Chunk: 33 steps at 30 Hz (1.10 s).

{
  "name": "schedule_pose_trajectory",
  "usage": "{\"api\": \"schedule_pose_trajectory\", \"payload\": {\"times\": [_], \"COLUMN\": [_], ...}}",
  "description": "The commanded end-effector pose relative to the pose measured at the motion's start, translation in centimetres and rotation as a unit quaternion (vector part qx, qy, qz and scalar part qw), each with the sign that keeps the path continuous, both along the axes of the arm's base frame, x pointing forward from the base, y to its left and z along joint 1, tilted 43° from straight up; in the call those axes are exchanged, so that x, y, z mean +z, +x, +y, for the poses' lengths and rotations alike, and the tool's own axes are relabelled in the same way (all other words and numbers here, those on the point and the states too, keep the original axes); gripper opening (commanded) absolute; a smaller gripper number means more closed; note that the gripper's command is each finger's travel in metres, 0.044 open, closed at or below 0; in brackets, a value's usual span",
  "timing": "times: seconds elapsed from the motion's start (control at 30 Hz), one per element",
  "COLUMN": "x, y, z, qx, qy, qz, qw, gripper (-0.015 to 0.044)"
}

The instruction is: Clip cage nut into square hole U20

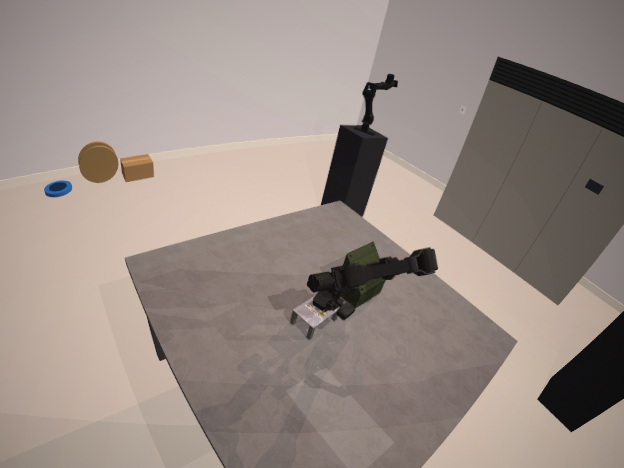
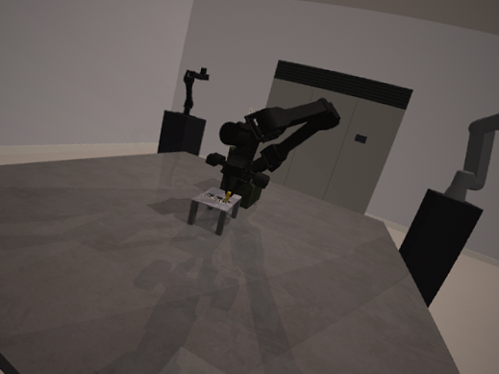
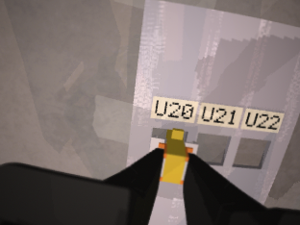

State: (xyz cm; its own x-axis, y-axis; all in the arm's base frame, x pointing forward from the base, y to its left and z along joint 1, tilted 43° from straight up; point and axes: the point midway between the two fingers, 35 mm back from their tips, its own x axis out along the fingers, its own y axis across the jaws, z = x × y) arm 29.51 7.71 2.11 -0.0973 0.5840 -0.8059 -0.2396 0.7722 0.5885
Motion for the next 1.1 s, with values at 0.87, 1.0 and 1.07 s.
{"api": "schedule_pose_trajectory", "payload": {"times": [0.87,1.0,1.07], "x": [-0.07,-0.07,-0.07], "y": [0.02,0.02,0.02], "z": [-0.09,-0.09,-0.09], "qx": [-0.002,-0.002,-0.002], "qy": [-0.012,-0.012,-0.012], "qz": [-0.002,-0.002,-0.002], "qw": [1.0,1.0,1.0], "gripper": [0.0036,0.0036,0.0036]}}
